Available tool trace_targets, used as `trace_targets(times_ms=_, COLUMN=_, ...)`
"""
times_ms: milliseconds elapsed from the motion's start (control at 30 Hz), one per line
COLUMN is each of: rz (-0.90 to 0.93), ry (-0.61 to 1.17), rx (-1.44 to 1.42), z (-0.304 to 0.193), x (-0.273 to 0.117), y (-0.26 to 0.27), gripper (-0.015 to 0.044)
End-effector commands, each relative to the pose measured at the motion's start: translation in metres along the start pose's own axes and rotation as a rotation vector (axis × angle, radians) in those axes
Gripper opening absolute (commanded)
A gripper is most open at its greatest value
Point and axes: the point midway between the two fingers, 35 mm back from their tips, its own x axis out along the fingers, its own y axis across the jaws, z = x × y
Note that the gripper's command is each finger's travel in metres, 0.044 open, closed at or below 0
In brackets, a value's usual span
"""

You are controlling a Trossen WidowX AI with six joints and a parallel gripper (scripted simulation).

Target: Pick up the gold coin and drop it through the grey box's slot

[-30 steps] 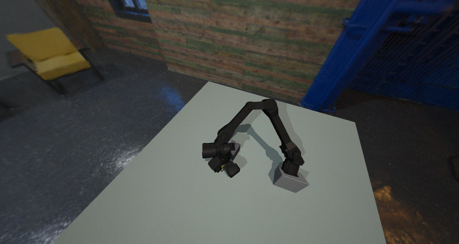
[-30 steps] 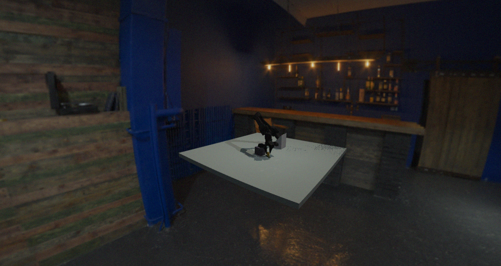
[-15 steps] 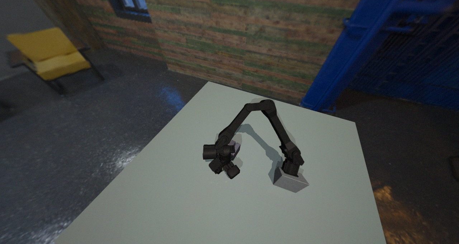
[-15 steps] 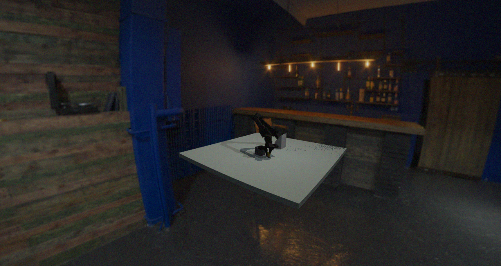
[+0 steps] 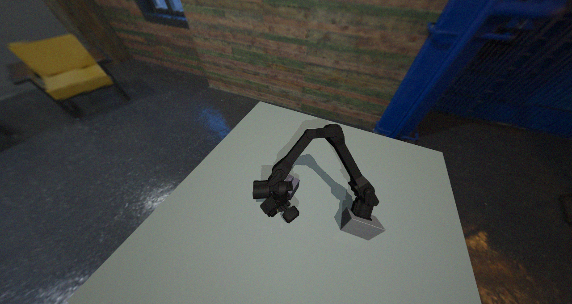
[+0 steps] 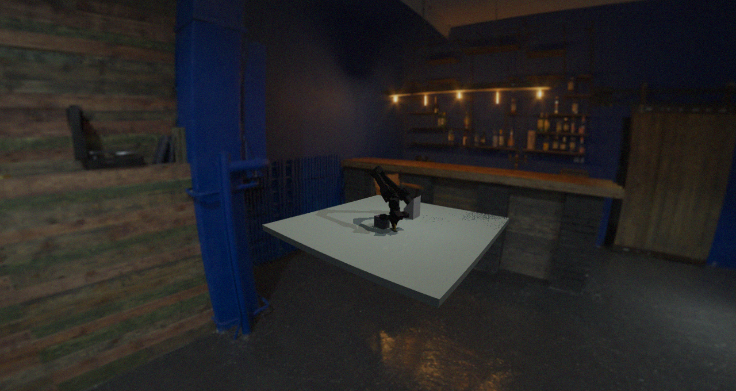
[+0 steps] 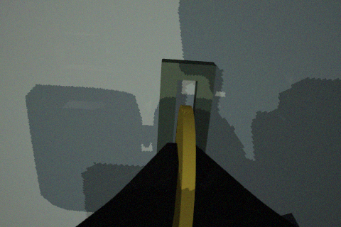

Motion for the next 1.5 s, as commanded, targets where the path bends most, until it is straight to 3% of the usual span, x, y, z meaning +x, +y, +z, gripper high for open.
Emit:
trace_targets(times_ms=0, rz=-0.002, ry=0.0, rx=0.0, z=0.001, x=-0.007, y=-0.001, gripper=0.0)
trace_targets(times_ms=1200, rz=-0.001, ry=-0.001, rx=0.0, z=0.0, x=-0.094, y=0.0, gripper=0.0)
trace_targets(times_ms=1467, rz=-0.001, ry=-0.001, rx=-0.219, z=0.002, x=-0.094, y=0.007, gripper=0.0)
